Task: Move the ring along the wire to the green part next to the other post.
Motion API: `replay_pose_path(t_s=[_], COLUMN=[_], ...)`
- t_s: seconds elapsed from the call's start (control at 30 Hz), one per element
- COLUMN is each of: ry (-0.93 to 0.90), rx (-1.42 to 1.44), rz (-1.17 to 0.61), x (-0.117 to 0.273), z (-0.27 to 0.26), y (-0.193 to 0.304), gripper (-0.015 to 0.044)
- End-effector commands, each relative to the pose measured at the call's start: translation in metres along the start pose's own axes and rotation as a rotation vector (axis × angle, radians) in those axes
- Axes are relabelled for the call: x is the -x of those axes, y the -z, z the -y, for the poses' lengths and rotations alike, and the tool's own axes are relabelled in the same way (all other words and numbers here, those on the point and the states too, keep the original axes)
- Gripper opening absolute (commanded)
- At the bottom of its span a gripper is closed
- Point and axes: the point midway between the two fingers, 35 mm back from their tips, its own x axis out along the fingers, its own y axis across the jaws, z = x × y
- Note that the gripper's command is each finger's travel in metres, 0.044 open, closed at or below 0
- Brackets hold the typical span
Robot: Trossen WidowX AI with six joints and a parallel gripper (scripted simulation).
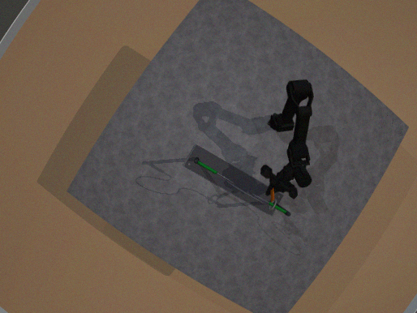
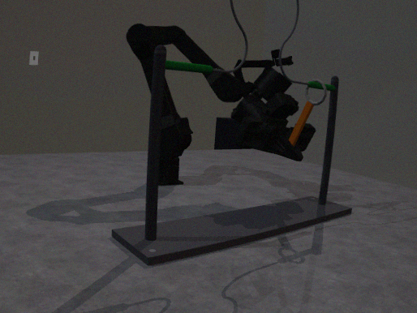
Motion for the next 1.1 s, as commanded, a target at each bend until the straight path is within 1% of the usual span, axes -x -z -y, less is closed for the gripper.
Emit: replay_pose_path(t_s=[0.0,0.4,0.8,1.07], ry=[0.003,0.003,0.001,0.002], rx=[-0.003,-0.003,0.000,-0.003], rz=[0.000,0.000,-0.001,-0.007], x=[0.000,0.000,0.002,0.026], z=[0.001,0.001,0.000,-0.002], y=[0.001,0.001,0.000,0.001], gripper=[-0.0150,-0.0150,0.0160,0.0160])
